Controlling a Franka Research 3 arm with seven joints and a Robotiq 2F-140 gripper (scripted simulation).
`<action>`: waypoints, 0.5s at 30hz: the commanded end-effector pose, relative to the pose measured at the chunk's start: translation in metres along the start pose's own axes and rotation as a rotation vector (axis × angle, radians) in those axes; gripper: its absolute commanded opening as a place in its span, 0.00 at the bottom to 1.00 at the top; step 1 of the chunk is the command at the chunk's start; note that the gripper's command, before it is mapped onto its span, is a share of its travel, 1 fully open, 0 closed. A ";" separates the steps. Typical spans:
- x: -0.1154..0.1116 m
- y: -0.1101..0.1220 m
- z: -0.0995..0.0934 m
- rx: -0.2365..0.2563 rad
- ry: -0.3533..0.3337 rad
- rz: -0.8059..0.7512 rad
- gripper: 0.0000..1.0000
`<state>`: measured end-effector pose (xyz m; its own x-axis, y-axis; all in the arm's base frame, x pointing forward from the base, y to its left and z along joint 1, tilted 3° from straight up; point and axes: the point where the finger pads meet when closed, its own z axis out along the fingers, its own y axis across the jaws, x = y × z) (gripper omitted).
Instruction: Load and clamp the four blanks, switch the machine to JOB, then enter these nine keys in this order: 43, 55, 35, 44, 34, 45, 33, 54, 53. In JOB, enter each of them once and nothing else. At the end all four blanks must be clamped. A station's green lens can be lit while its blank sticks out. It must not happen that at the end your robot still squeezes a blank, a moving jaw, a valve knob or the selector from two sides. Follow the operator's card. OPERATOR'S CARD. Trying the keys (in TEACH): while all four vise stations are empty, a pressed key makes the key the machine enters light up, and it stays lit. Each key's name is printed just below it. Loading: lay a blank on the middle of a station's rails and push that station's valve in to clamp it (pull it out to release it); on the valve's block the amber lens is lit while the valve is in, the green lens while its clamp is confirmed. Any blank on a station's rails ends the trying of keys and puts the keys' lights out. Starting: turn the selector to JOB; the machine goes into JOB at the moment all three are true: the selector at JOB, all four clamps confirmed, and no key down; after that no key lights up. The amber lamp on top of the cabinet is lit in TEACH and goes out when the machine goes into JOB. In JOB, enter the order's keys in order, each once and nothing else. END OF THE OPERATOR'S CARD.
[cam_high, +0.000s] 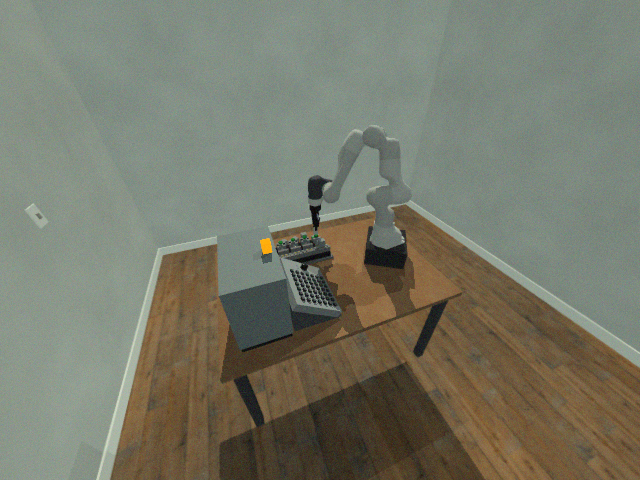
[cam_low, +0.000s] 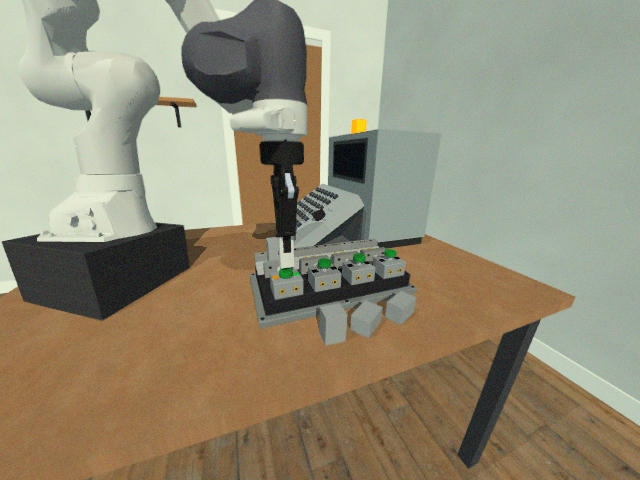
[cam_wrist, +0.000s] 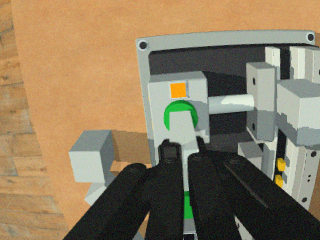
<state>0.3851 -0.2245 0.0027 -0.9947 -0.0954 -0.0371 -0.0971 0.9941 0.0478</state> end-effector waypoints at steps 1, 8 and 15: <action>0.002 0.001 -0.006 -0.002 0.005 -0.012 0.00; 0.002 0.001 -0.031 -0.002 0.005 -0.012 0.00; 0.001 0.000 -0.053 -0.002 0.005 -0.012 0.00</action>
<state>0.3885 -0.2289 0.0439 -0.9973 -0.0642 -0.0356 -0.0655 0.9972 0.0364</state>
